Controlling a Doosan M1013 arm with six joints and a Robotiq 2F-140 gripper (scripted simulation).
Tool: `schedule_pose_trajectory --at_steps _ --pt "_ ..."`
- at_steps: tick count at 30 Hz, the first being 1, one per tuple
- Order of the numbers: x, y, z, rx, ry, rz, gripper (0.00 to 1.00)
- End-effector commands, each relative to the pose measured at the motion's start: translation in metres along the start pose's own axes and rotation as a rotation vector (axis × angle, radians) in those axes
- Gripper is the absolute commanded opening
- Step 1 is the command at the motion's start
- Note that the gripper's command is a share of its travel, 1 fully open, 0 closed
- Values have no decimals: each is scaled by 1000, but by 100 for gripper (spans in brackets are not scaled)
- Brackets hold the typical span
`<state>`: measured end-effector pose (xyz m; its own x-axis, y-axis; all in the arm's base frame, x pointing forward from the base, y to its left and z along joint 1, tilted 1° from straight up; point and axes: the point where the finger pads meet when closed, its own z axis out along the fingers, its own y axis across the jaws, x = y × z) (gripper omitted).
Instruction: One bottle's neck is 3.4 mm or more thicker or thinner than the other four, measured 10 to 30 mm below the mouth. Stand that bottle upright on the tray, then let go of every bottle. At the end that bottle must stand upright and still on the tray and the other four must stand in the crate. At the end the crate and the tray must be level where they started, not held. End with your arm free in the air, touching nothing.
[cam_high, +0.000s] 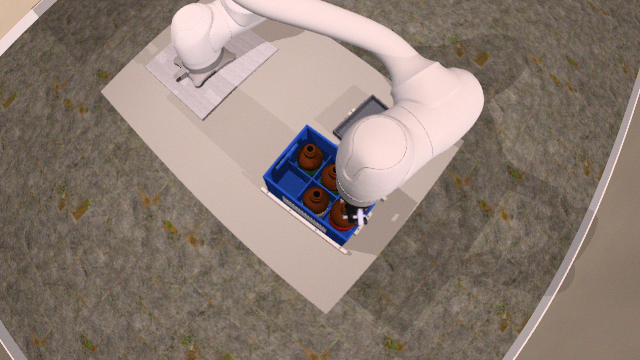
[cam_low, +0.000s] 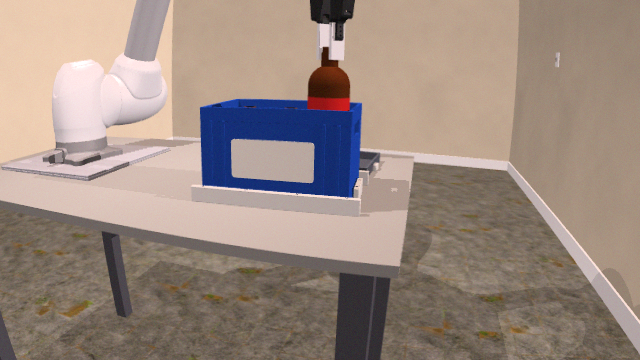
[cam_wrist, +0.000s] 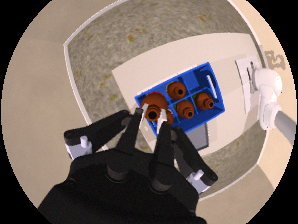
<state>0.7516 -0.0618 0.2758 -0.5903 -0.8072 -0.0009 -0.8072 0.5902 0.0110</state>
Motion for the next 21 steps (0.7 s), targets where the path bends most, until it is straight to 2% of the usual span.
schedule_pose_trajectory --at_steps 1,21 --pt "0 0 -1 0 0 0 0" --pt "0 0 -14 0 0 0 0"
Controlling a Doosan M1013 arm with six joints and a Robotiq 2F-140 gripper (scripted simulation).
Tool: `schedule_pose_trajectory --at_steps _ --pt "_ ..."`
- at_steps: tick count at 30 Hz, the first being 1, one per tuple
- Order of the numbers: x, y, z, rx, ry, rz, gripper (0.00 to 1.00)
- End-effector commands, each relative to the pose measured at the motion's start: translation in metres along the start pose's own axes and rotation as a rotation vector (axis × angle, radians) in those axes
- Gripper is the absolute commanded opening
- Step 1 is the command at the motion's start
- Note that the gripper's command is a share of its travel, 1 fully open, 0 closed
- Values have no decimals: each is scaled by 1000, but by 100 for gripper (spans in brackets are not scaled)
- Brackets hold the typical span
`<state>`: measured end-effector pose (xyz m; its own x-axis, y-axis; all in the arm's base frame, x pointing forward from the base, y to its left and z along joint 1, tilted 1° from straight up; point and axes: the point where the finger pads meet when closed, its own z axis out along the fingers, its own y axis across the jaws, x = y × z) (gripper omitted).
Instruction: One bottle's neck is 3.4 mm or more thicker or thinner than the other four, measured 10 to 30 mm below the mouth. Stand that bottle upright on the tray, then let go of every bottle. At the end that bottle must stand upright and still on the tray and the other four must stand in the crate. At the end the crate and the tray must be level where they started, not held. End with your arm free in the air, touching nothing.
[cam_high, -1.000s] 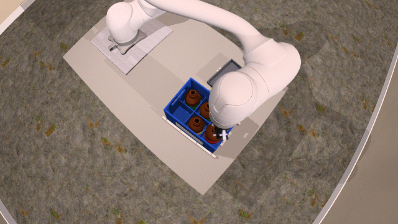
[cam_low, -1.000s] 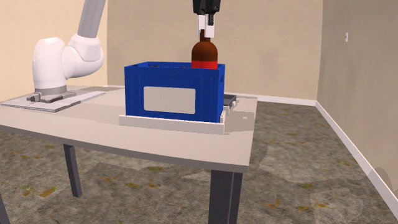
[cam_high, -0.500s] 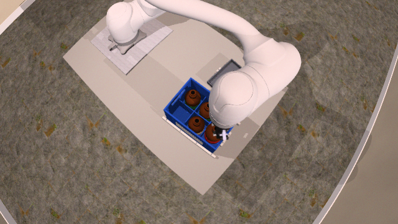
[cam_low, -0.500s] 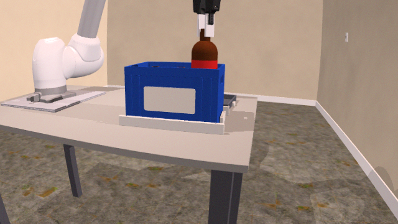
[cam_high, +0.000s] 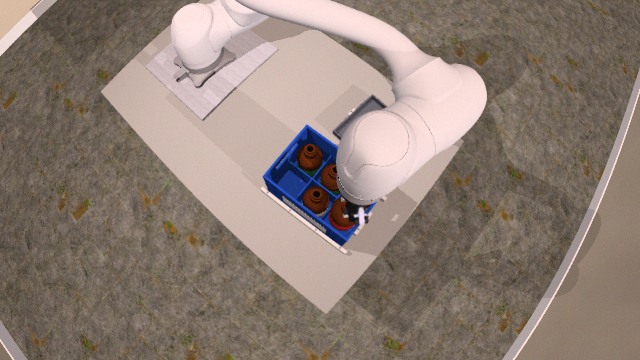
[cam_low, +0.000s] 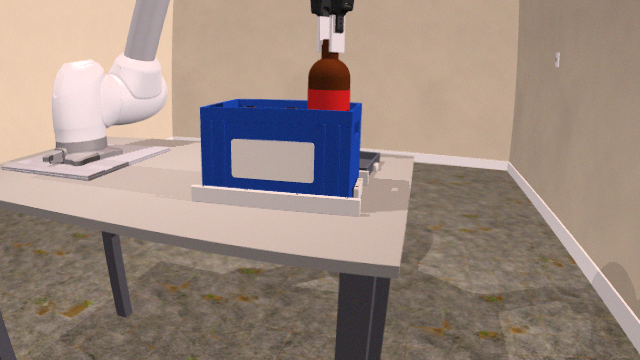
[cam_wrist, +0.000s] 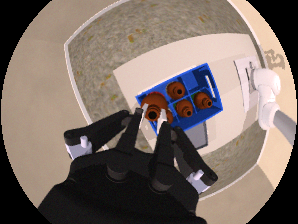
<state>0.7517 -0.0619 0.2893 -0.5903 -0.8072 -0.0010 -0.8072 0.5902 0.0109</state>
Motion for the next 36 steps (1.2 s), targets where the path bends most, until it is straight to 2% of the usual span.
schedule_pose_trajectory --at_steps 1,15,36 --pt "0 0 -1 0 0 0 0" --pt "0 0 -18 0 0 0 0" --pt "0 0 -26 0 0 0 0"
